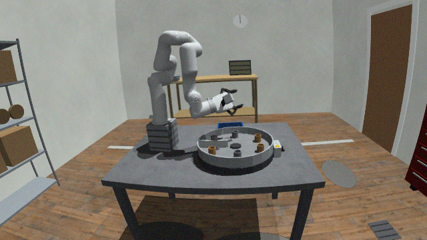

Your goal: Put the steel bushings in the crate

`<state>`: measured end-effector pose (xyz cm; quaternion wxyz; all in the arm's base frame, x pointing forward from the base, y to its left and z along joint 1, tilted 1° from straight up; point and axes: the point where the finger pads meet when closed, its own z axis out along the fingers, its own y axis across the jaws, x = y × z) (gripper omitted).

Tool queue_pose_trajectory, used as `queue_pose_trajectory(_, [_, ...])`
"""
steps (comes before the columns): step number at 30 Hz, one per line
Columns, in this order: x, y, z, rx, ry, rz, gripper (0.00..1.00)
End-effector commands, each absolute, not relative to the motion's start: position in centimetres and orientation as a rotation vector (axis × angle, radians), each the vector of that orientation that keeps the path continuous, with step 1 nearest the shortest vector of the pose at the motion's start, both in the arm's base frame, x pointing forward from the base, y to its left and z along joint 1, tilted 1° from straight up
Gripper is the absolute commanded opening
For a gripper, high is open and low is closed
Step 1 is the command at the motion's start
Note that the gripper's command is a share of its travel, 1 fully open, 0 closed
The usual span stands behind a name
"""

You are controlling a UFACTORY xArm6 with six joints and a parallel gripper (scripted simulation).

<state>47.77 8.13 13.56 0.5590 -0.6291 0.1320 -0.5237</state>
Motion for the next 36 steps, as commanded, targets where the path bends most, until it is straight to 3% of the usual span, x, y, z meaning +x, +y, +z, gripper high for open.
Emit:
queue_pose_trajectory(1, [47.8,8.1,13.7,-1.482,0.309,-1.237,1.0])
queue_pose_trajectory(22, [47.6,8.5,13.6,-1.492,0.289,-1.225,1.0])
queue_pose_trajectory(36, [42.2,14.2,12.1,-1.643,-0.088,-1.037,1.0])
